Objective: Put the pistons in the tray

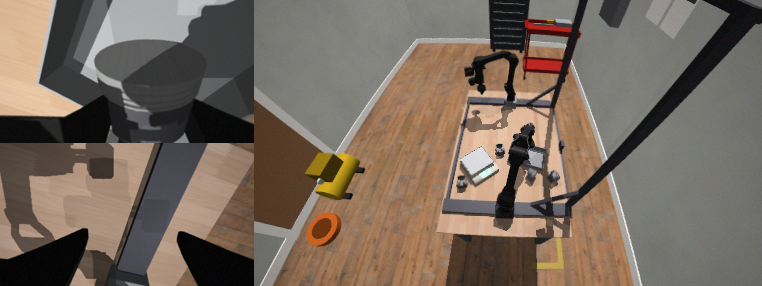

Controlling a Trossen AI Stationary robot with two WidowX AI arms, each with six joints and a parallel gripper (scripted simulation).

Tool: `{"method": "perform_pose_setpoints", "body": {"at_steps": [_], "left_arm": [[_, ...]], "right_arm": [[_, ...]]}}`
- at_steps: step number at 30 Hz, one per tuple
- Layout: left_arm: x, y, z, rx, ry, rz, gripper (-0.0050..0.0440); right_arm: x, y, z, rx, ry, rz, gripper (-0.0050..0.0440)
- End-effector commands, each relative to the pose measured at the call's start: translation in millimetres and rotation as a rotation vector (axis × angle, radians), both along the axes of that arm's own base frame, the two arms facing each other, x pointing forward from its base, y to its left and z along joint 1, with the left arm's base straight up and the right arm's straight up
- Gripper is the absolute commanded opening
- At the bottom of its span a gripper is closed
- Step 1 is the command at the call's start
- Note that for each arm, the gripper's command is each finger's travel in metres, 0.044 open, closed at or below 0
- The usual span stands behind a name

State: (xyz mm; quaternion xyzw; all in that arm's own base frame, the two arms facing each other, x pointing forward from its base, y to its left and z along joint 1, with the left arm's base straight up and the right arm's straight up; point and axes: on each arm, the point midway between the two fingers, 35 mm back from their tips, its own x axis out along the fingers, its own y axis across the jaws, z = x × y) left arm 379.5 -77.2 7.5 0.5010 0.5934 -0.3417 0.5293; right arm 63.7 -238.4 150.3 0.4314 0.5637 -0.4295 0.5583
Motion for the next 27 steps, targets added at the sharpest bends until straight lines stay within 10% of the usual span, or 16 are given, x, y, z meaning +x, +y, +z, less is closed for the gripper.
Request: {"method": "perform_pose_setpoints", "body": {"at_steps": [1,10,11,27], "left_arm": [[7.0,-0.3,12.3,-0.009,-0.039,0.001,0.0255],[7.0,-0.3,12.3,-0.009,-0.039,0.001,0.0255],[7.0,-0.3,12.3,-0.009,-0.039,0.001,0.0378],[7.0,-0.3,12.3,-0.009,-0.039,0.001,0.0378]], "right_arm": [[1.1,-4.8,8.2,-0.030,-0.011,-0.001,0.0400],[1.1,-4.8,8.2,-0.030,-0.011,-0.001,0.0400],[1.1,-4.8,8.2,-0.030,-0.011,-0.001,0.0400],[1.1,-4.8,8.2,-0.030,-0.011,-0.001,0.0400]]}}
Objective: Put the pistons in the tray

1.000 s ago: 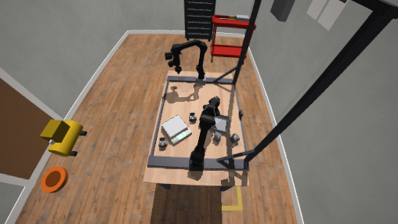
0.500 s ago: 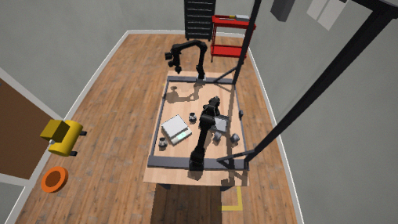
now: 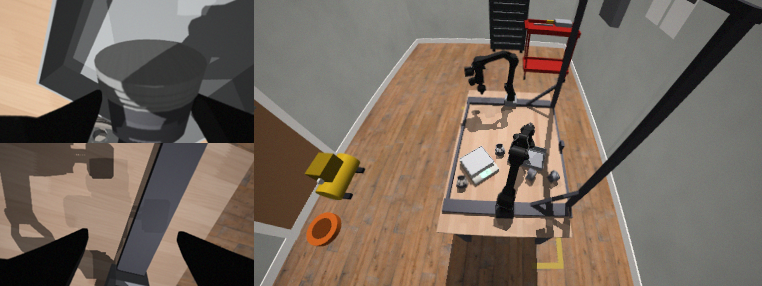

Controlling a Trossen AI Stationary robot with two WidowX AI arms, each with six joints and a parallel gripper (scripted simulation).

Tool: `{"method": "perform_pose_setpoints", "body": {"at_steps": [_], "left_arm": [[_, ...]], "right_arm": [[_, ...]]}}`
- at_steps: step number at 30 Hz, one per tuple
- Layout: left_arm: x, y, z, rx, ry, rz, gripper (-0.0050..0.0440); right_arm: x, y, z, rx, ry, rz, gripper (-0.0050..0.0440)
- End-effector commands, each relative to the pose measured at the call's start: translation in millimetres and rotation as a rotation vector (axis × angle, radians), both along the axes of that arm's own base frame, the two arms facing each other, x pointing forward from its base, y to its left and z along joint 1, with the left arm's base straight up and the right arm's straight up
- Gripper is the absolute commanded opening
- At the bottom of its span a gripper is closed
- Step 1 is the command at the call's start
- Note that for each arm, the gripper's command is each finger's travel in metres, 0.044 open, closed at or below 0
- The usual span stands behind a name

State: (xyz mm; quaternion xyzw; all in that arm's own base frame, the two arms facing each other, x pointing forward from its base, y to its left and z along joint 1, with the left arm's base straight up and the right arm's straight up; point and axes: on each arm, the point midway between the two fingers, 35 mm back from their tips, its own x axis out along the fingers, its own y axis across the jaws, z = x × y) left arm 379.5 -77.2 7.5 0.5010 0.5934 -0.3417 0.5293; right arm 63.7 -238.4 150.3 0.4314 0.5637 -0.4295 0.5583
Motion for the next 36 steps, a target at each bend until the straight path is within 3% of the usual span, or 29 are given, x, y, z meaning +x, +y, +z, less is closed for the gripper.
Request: {"method": "perform_pose_setpoints", "body": {"at_steps": [1,6,8,36], "left_arm": [[7,0,12,-0.009,-0.039,0.001,0.0378],[7,0,12,-0.009,-0.039,0.001,0.0378],[11,-2,24,-0.013,-0.064,0.002,0.0378],[5,-13,66,-0.015,-0.064,0.002,0.0378]], "right_arm": [[1,-5,8,-0.030,-0.011,-0.001,0.0400],[1,-5,8,-0.030,-0.011,-0.001,0.0400],[1,-5,8,-0.030,-0.011,-0.001,0.0400],[1,-5,8,-0.030,-0.011,-0.001,0.0400]]}}
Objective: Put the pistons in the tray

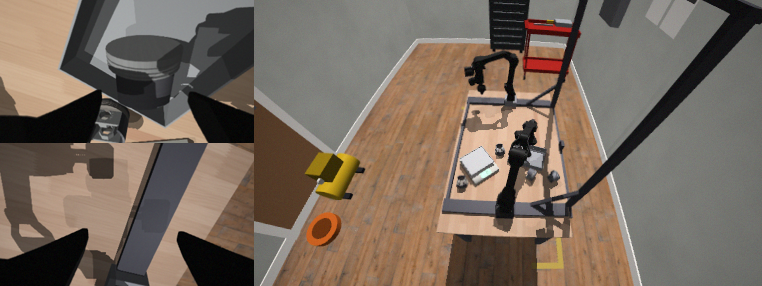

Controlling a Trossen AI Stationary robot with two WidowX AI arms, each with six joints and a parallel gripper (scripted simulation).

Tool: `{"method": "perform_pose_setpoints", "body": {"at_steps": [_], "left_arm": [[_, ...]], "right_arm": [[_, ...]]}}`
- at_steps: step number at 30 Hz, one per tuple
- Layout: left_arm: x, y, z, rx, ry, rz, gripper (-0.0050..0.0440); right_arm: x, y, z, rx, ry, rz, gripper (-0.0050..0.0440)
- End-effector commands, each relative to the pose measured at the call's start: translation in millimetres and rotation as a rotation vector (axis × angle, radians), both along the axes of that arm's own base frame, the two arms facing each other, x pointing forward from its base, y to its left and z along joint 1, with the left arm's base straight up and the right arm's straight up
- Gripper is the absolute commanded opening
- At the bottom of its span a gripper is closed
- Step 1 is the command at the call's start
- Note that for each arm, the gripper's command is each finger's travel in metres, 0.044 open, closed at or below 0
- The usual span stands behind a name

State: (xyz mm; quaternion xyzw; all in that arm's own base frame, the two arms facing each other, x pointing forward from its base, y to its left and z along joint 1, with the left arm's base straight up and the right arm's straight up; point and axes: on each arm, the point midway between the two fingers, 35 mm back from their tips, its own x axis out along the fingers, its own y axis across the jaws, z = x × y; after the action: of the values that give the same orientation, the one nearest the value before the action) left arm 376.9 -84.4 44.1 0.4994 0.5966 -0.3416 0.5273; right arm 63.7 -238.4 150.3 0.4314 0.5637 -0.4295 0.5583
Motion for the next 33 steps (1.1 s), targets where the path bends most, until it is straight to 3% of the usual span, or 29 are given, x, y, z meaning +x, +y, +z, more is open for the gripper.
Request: {"method": "perform_pose_setpoints", "body": {"at_steps": [1,20,31,33], "left_arm": [[8,-6,31,-0.018,-0.071,-0.002,0.0378],[6,-10,55,-0.022,-0.070,-0.002,0.0378],[3,-8,110,-0.022,-0.070,-0.002,0.0378],[4,-9,107,-0.014,-0.043,-0.001,0.0378]], "right_arm": [[1,-5,8,-0.030,-0.011,-0.001,0.0400],[1,-5,8,-0.030,-0.011,-0.001,0.0400],[1,-5,8,-0.030,-0.011,-0.001,0.0400],[1,-5,8,-0.030,-0.011,-0.001,0.0400]]}}
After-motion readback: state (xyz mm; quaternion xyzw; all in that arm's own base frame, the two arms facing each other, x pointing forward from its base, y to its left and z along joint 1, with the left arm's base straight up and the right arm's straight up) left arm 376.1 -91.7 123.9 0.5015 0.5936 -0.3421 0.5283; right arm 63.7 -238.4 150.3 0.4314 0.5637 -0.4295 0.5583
